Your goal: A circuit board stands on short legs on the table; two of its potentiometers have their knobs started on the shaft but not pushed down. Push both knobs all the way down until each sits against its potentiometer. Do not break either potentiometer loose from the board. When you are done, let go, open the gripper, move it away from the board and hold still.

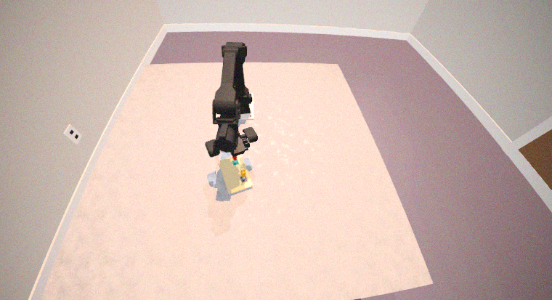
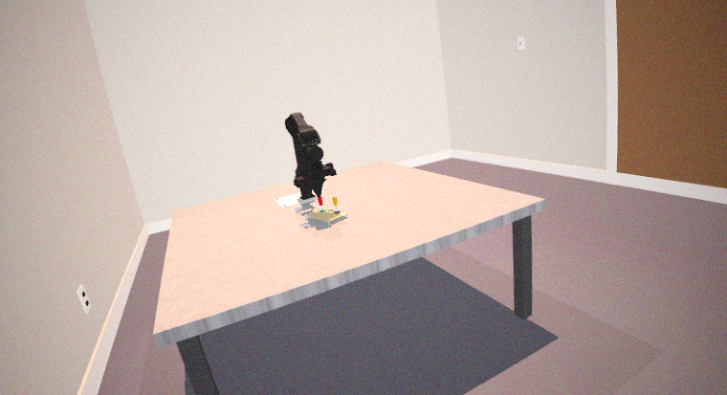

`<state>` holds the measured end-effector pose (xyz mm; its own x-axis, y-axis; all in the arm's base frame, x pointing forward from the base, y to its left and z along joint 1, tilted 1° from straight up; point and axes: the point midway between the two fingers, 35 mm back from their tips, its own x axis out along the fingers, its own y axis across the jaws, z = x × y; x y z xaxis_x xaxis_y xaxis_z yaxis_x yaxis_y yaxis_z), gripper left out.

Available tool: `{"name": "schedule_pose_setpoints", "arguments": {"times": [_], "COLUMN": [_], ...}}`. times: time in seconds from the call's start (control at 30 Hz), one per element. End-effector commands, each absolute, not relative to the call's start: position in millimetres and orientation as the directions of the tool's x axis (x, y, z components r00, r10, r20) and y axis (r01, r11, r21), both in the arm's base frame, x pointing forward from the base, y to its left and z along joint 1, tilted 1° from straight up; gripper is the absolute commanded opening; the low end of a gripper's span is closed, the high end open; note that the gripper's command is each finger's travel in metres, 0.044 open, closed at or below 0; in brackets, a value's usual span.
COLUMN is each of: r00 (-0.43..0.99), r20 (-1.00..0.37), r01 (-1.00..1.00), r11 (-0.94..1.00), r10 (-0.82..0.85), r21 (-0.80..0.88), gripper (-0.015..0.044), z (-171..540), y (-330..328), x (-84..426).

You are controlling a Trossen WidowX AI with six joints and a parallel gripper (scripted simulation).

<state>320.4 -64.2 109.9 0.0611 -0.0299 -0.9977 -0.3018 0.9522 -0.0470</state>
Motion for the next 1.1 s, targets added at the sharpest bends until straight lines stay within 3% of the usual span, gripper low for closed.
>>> {"name": "schedule_pose_setpoints", "arguments": {"times": [0.0,1.07], "r00": [0.030,0.030], "r20": [-0.999,-0.999], "r01": [-0.302,-0.302], "r11": [0.953,0.953], "r10": [-0.020,-0.020], "r21": [-0.028,-0.028], "gripper": [0.0000,0.0000], "z": [85.9,76.1], "y": [-64.5,-64.7], "x": [323.9,324.2]}}
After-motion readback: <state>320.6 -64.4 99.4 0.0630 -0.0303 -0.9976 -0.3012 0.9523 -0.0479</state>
